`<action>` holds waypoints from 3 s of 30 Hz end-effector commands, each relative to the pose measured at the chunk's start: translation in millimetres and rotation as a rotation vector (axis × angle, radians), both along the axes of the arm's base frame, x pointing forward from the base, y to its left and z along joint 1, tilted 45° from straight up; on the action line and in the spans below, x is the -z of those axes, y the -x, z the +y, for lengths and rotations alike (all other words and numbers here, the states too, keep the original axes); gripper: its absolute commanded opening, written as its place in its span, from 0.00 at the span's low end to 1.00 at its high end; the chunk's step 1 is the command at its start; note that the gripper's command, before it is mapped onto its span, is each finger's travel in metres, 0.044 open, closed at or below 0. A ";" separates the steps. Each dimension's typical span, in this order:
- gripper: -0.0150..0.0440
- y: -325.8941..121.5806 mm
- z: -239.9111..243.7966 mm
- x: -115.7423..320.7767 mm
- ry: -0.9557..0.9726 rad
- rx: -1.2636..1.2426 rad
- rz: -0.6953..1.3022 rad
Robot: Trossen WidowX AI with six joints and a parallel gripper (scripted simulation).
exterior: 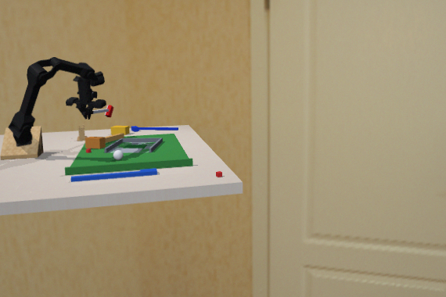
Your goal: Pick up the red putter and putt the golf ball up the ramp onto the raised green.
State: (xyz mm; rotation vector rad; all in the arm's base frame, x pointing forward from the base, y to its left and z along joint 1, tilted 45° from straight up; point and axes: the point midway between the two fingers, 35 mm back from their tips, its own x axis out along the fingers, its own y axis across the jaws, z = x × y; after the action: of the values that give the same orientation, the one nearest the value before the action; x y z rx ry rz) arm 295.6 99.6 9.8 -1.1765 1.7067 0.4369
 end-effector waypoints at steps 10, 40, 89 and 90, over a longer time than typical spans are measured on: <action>0.25 -2.5 -64.1 -74.3 0.055 0.313 -0.235; 0.25 93.6 -203.0 -211.5 0.265 1.033 -0.776; 0.25 112.2 -256.7 -173.1 0.313 1.168 -0.842; 0.25 112.2 -256.7 -173.1 0.313 1.168 -0.842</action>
State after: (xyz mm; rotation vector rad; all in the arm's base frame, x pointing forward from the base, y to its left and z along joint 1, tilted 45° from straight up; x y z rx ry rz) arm 182.9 -157.4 182.5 -0.2814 1.3974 -0.9351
